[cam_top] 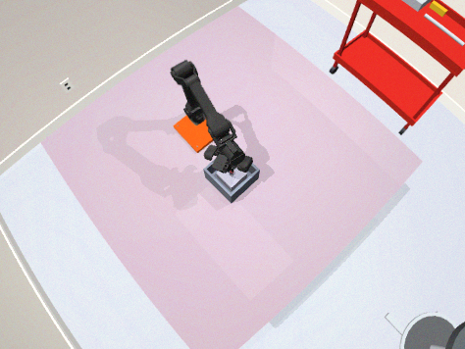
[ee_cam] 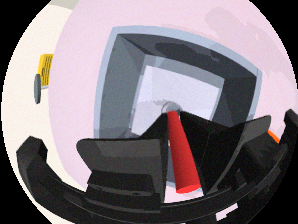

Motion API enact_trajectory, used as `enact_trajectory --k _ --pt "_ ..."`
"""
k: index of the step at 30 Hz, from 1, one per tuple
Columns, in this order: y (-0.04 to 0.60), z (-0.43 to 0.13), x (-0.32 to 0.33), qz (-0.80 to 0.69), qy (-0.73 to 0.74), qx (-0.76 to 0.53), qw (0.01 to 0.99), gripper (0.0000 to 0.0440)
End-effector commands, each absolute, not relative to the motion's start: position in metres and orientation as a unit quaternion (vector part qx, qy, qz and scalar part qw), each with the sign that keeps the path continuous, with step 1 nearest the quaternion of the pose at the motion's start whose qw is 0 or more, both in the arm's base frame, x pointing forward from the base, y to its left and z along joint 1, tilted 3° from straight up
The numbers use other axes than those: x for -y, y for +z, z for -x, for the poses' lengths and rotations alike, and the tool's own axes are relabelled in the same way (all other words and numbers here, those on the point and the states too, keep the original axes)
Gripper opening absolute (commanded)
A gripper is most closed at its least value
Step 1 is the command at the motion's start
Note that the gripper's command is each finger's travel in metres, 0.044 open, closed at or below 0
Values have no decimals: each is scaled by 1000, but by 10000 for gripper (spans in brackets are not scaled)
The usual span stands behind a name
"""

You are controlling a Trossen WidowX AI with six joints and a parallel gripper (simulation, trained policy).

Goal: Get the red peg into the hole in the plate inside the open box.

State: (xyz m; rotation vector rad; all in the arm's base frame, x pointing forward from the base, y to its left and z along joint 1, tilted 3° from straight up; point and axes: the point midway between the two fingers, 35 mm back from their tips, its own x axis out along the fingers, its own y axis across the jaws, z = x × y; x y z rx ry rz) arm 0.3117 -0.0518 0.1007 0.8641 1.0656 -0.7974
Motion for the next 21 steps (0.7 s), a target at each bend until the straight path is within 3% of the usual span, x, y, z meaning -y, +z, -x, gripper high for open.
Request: enact_trajectory --k 1,9,21 --pt "90 -314 55 -384 -359 -490 695 10" --pt "78 -316 61 -360 -359 -514 691 157" --pt "85 -334 68 -340 -354 -530 691 147"
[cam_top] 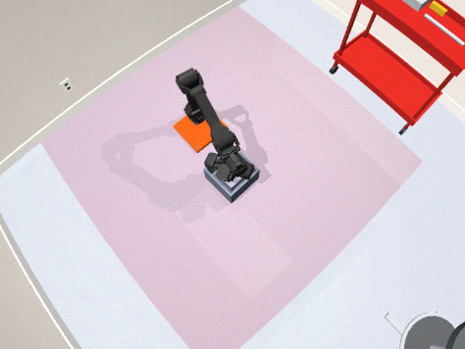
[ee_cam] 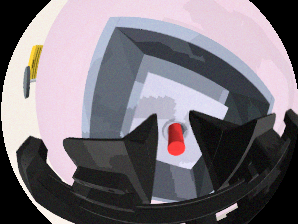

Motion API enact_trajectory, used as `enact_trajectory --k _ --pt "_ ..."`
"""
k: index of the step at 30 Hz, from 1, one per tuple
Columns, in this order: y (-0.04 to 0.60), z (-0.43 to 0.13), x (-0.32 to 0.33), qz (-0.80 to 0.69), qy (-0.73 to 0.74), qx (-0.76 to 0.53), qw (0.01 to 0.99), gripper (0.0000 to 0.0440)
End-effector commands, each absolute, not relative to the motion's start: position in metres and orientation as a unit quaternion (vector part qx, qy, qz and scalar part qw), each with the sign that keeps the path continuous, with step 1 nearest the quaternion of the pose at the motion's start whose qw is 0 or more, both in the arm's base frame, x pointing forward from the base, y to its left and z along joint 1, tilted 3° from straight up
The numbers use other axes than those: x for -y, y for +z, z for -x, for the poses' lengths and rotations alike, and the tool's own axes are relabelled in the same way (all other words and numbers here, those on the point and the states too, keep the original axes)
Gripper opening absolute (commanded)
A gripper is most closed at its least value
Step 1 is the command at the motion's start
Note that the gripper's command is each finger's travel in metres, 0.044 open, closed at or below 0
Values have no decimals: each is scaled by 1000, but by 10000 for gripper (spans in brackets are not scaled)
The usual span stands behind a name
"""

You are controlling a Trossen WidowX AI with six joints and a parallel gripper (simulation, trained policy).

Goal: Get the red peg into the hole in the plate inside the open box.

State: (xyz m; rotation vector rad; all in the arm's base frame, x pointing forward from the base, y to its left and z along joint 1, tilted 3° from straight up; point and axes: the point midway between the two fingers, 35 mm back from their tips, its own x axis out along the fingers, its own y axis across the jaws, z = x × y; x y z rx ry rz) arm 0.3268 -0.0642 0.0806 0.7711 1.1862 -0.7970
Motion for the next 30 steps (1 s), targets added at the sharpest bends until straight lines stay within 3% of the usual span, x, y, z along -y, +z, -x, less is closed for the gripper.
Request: enact_trajectory --k 1,30 --pt "86 -337 69 -339 -353 -531 692 145" --pt "90 -366 111 -325 -345 -570 671 106"
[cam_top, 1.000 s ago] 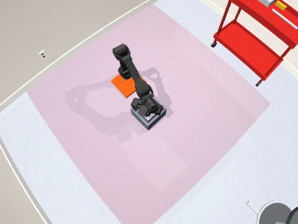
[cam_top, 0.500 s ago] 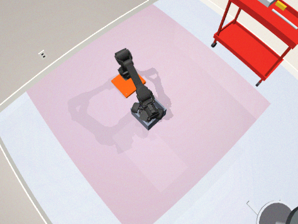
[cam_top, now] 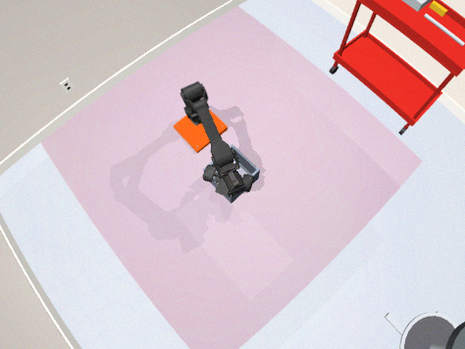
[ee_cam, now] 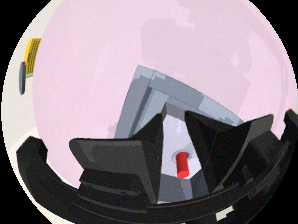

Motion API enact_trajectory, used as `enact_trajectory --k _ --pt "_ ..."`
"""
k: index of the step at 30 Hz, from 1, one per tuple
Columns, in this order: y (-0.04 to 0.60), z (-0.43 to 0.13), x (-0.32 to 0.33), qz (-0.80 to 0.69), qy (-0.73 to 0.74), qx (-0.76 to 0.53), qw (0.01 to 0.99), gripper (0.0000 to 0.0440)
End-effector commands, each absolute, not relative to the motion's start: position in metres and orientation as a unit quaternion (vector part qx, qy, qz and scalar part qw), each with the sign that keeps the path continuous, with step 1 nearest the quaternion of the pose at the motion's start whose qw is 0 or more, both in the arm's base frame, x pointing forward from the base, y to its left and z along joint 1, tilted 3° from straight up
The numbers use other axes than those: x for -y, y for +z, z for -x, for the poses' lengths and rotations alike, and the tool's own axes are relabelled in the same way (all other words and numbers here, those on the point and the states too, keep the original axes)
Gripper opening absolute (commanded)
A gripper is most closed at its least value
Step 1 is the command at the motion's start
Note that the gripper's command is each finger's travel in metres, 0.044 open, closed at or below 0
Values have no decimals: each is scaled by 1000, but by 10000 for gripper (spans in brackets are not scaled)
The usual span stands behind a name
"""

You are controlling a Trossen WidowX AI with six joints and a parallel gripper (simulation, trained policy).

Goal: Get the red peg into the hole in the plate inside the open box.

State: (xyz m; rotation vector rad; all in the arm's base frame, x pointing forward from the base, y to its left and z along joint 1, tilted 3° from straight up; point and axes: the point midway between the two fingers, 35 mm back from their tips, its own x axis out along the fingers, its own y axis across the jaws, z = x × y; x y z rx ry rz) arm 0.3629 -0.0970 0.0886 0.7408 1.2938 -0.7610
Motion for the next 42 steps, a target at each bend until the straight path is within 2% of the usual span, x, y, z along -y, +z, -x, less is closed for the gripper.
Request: enact_trajectory --k 1,19,42 --pt "90 -366 114 -324 -346 -570 671 105" --pt "97 -361 161 -306 -372 -572 664 107" --pt "97 -361 162 -306 -372 -572 664 120"
